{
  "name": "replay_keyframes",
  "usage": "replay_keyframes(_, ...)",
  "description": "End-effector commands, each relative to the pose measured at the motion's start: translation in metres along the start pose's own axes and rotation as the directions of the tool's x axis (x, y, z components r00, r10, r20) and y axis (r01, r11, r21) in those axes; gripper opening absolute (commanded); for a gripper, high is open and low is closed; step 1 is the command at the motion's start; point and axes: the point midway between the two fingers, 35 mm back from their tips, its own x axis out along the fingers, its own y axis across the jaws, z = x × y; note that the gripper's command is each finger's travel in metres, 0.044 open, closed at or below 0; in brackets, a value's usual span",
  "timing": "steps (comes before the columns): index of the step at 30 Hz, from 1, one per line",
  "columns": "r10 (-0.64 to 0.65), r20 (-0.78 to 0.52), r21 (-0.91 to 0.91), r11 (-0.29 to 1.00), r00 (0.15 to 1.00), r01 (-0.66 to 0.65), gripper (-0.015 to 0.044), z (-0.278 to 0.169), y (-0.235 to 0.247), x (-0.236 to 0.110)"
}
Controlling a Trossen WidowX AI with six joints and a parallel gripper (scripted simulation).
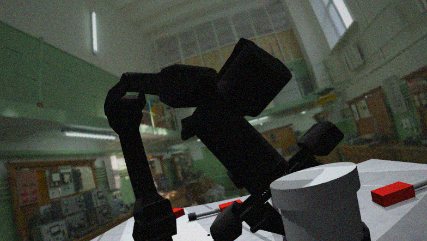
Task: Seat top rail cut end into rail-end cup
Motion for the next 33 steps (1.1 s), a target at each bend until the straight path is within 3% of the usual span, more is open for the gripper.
replay_keyframes(1,0.000,0.000,-0.001,1.000,1.000,0.000,0.0000,0.000,0.000,0.000)
replay_keyframes(5,0.000,0.000,-0.001,1.000,1.000,0.000,0.0000,0.000,0.000,0.000)
replay_keyframes(22,-0.001,0.006,-0.011,1.000,1.000,0.002,0.0440,0.021,-0.011,-0.018)
replay_keyframes(33,-0.004,0.012,-0.020,1.000,1.000,0.004,0.0440,0.040,-0.019,-0.035)
